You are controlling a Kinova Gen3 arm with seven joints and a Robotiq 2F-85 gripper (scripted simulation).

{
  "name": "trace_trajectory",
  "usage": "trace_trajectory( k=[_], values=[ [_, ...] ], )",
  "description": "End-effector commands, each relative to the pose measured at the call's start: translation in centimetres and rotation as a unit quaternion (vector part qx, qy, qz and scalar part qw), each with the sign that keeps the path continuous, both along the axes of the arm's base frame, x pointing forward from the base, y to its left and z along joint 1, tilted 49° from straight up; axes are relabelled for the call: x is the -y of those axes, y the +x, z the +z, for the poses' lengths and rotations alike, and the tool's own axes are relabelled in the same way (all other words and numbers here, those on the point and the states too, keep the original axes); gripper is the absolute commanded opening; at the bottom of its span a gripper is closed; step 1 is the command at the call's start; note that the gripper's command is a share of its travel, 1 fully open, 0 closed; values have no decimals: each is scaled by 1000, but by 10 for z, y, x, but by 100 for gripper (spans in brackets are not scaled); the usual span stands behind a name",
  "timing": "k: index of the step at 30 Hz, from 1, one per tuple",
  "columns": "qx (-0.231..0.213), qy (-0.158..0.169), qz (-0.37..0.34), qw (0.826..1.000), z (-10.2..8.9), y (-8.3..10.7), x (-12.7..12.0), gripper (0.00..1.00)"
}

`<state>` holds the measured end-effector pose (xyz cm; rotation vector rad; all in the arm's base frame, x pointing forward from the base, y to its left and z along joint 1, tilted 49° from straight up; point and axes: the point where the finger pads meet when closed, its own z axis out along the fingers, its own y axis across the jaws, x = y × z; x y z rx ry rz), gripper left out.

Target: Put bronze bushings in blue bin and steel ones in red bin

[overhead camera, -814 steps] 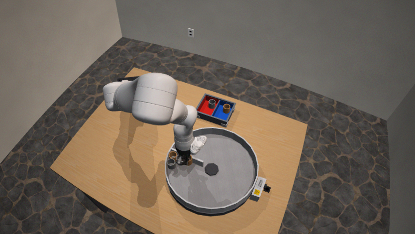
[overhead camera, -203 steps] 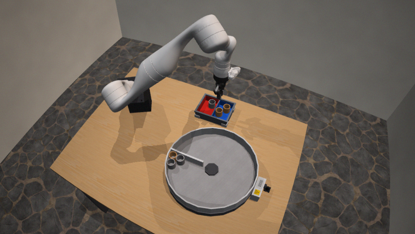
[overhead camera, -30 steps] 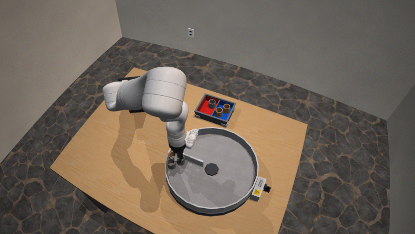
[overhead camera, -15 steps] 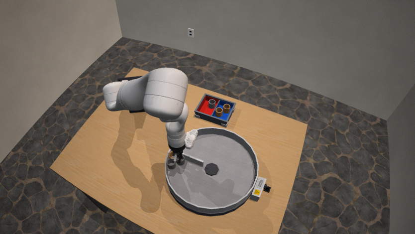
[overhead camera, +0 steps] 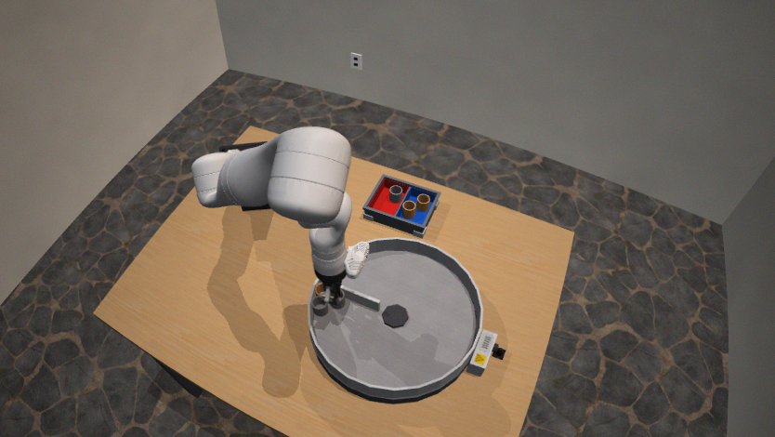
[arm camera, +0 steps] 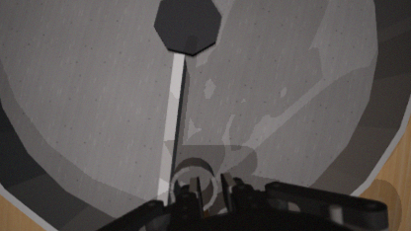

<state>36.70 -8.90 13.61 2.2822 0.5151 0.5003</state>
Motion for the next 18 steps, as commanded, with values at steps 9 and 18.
trace_trajectory(
  k=[9, 18],
  values=[
    [0, 0, 1, 1000, -4, 2, 3, 18],
    [-1, 0, 1, 1000, -10, 6, 7, 18]
  ],
)
